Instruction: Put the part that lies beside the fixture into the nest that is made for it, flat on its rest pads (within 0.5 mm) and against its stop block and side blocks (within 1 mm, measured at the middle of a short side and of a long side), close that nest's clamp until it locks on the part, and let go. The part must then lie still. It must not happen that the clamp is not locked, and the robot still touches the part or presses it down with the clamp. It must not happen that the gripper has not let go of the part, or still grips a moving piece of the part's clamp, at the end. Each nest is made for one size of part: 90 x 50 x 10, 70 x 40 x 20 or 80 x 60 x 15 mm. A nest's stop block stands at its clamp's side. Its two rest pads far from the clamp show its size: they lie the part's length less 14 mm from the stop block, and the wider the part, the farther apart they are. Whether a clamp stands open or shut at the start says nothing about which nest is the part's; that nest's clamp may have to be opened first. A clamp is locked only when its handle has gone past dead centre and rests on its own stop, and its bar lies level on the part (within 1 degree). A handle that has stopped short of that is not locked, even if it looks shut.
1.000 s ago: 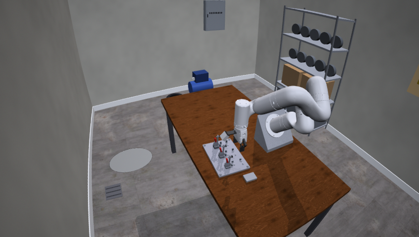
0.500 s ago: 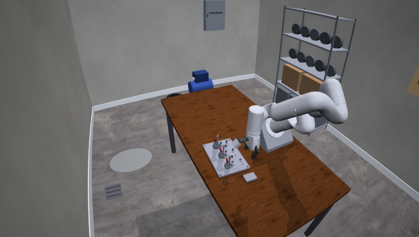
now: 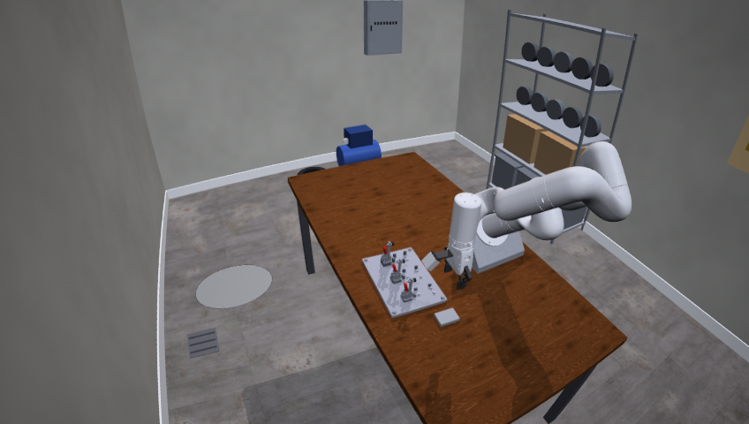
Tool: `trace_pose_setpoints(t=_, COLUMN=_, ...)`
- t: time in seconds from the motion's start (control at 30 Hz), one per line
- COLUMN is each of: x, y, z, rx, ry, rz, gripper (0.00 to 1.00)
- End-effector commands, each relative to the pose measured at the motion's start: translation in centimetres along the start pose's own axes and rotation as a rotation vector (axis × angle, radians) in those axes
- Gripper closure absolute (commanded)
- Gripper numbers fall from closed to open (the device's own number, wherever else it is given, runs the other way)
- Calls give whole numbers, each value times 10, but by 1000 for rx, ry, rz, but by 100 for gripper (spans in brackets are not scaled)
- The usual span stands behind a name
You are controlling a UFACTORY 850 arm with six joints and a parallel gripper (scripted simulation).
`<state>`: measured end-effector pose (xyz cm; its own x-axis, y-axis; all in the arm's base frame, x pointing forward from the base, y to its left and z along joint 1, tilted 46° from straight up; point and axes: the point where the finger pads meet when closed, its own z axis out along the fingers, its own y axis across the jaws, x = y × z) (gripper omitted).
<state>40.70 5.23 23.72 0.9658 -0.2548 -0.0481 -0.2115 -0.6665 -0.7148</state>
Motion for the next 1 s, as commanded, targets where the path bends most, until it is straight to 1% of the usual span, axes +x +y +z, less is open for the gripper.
trace_pose_setpoints(t=0.0, x=0, y=-1, z=0, rx=0, ry=1, rz=0, gripper=0)
trace_pose_setpoints(t=0.97, x=0, y=-1, z=0, rx=0, ry=1, rz=20, gripper=0)
